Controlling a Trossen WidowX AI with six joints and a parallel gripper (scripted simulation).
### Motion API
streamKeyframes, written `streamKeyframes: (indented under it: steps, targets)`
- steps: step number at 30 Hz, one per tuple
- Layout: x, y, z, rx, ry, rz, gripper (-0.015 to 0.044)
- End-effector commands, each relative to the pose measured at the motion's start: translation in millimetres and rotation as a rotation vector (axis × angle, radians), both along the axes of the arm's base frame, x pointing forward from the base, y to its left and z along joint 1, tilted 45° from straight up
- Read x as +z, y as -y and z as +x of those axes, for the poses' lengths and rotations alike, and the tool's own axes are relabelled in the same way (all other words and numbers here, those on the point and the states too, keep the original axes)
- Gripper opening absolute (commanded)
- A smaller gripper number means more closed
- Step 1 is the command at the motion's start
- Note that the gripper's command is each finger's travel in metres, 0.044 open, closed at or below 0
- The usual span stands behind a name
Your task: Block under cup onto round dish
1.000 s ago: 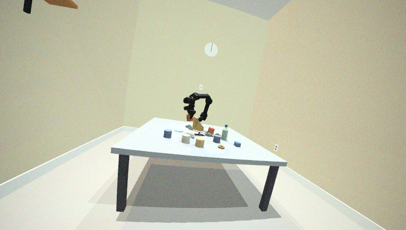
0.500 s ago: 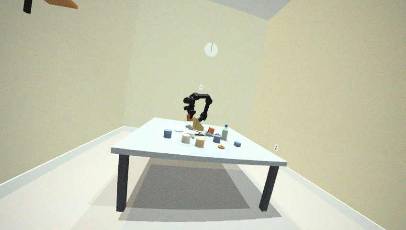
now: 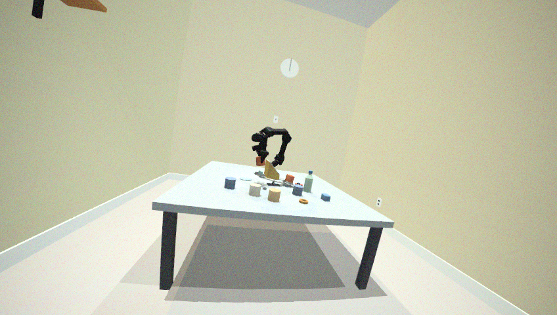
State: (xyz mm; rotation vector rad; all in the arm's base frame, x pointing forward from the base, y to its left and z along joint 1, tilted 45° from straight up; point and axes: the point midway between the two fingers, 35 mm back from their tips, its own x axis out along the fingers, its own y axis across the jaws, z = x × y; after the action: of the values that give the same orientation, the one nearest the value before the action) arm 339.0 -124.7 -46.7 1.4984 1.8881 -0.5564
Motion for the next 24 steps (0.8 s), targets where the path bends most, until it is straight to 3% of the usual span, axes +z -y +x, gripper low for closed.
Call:
streamKeyframes:
  steps: [1,9,17,24]
  targets:
    - [-0.4,0.1,0.2,-0.001,0.001,-0.001,0.0]
    - [-6.8,5.6,-5.2,-0.002,0.001,-0.004,0.0]
    - [-77.2,54.1,-80.6,-0.006,0.004,-0.03,0.0]
    - [-129.4,68.8,-158.2,-0.004,0.001,-0.03,0.0]
